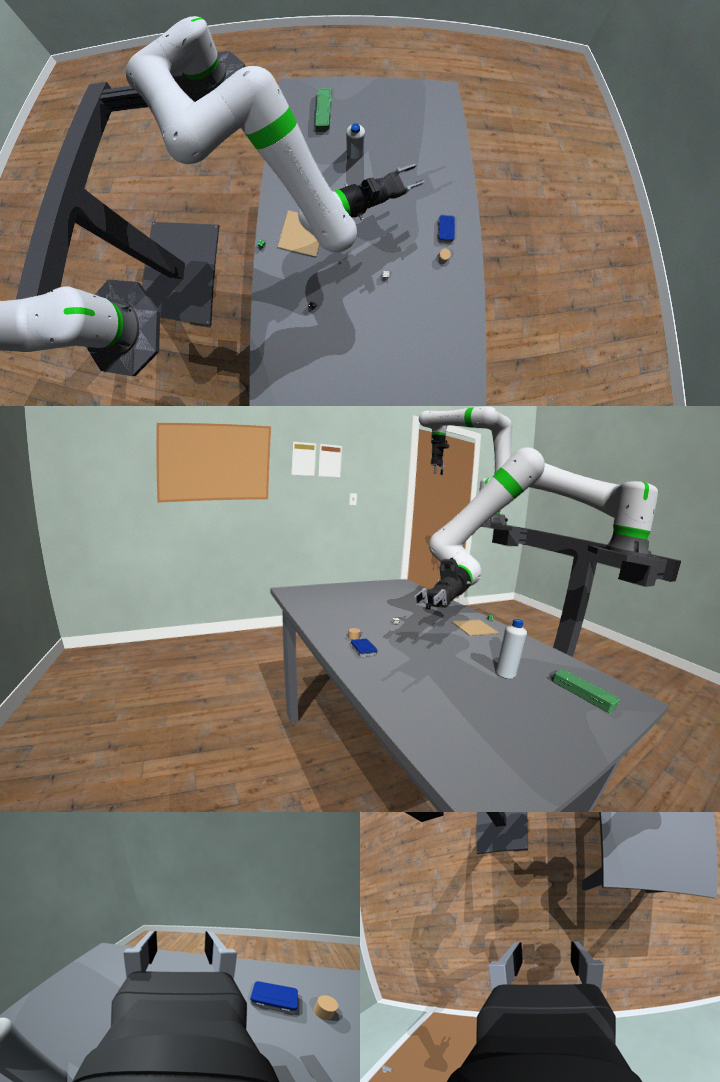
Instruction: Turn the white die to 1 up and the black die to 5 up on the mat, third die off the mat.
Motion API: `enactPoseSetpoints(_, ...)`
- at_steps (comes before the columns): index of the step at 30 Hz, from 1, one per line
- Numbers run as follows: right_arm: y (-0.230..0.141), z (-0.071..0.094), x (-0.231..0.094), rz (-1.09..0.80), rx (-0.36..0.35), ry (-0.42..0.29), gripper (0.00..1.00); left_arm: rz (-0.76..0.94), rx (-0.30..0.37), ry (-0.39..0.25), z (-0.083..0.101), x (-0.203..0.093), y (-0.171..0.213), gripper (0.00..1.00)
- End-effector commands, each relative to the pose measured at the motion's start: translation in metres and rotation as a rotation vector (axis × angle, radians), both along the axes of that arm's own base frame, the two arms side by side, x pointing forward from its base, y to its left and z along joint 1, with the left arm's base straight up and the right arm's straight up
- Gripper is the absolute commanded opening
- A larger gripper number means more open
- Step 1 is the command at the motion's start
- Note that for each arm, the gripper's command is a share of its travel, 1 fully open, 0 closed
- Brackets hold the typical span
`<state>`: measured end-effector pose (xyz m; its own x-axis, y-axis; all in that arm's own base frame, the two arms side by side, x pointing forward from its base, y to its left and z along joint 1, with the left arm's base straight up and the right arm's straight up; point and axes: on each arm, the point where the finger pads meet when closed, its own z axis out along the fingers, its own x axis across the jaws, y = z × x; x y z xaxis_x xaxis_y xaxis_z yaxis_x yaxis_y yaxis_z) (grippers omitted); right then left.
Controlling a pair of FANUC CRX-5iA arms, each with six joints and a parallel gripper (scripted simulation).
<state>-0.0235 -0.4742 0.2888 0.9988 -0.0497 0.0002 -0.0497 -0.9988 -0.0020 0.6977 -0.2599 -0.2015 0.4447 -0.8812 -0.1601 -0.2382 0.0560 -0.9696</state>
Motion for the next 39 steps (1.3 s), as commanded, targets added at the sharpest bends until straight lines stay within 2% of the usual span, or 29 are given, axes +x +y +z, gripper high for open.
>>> enactPoseSetpoints(1,0.000,0.001,0.000,0.000,-0.002,0.000,1.00,0.053,0.007,0.095,-0.016,-0.019,-0.003,1.00)
enactPoseSetpoints(3,0.000,0.001,0.000,0.000,-0.002,0.000,1.00,0.073,0.006,0.148,-0.025,-0.031,-0.006,1.00)
enactPoseSetpoints(5,0.000,0.001,0.000,0.000,-0.002,0.000,1.00,0.073,0.006,0.148,-0.025,-0.031,-0.006,1.00)
enactPoseSetpoints(12,0.000,0.001,0.000,0.000,-0.002,0.000,1.00,0.127,-0.009,0.349,-0.055,-0.075,-0.029,1.00)
enactPoseSetpoints(19,0.000,0.001,0.000,0.000,-0.002,0.000,1.00,0.142,-0.048,0.560,-0.080,-0.124,-0.070,1.00)
enactPoseSetpoints(22,0.000,0.001,0.000,0.000,-0.002,0.000,1.00,0.142,-0.048,0.562,-0.081,-0.124,-0.070,1.00)
enactPoseSetpoints(28,0.000,0.001,0.000,0.000,-0.002,0.000,1.00,0.121,-0.099,0.738,-0.094,-0.166,-0.117,1.00)
enactPoseSetpoints(30,0.000,0.001,0.000,0.000,-0.002,0.000,1.00,0.115,-0.109,0.766,-0.095,-0.172,-0.125,1.00)
enactPoseSetpoints(35,0.000,0.001,0.000,0.000,-0.002,0.000,1.00,0.074,-0.162,0.896,-0.098,-0.203,-0.170,1.00)
enactPoseSetpoints(37,0.000,0.001,0.000,0.000,-0.002,0.000,1.00,0.064,-0.173,0.922,-0.097,-0.210,-0.180,1.00)
enactPoseSetpoints(39,0.000,0.001,0.000,0.000,-0.002,0.000,1.00,0.064,-0.173,0.922,-0.097,-0.210,-0.180,1.00)
